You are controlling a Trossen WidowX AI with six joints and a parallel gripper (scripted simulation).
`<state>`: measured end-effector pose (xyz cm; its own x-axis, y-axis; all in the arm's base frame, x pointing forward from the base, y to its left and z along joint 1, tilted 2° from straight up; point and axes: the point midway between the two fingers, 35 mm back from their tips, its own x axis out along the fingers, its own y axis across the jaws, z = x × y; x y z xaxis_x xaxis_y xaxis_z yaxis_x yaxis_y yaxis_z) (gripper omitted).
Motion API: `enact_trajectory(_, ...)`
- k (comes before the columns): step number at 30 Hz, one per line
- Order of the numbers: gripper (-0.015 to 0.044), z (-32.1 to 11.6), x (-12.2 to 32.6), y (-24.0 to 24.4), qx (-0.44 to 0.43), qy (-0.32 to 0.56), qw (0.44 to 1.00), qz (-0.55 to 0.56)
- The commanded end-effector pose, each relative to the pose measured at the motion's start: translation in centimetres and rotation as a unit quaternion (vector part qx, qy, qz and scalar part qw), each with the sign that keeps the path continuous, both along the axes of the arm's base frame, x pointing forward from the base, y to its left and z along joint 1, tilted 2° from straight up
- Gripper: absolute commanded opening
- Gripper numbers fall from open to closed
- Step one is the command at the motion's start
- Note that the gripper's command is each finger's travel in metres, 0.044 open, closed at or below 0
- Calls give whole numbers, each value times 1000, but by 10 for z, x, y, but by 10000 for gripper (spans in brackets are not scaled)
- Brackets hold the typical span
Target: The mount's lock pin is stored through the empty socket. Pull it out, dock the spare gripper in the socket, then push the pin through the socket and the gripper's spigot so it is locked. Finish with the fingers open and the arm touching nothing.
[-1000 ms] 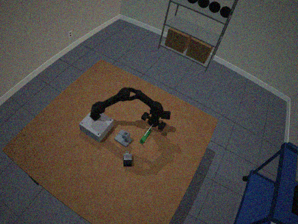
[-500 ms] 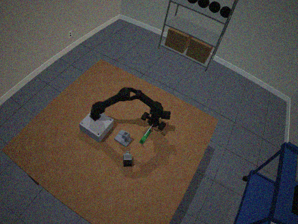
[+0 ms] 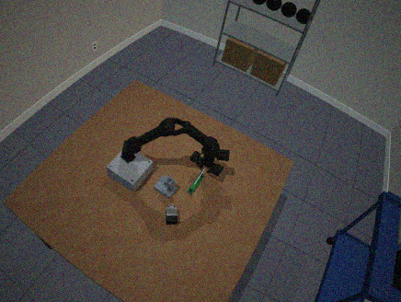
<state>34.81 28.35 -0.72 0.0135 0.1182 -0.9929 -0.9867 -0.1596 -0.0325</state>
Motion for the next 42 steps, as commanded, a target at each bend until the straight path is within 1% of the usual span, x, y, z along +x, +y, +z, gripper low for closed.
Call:
enact_trajectory(1,200,10,-1,0,0,0,1000,0)
enact_trajectory(42,200,68,-12,-9,-23,30,999,1)
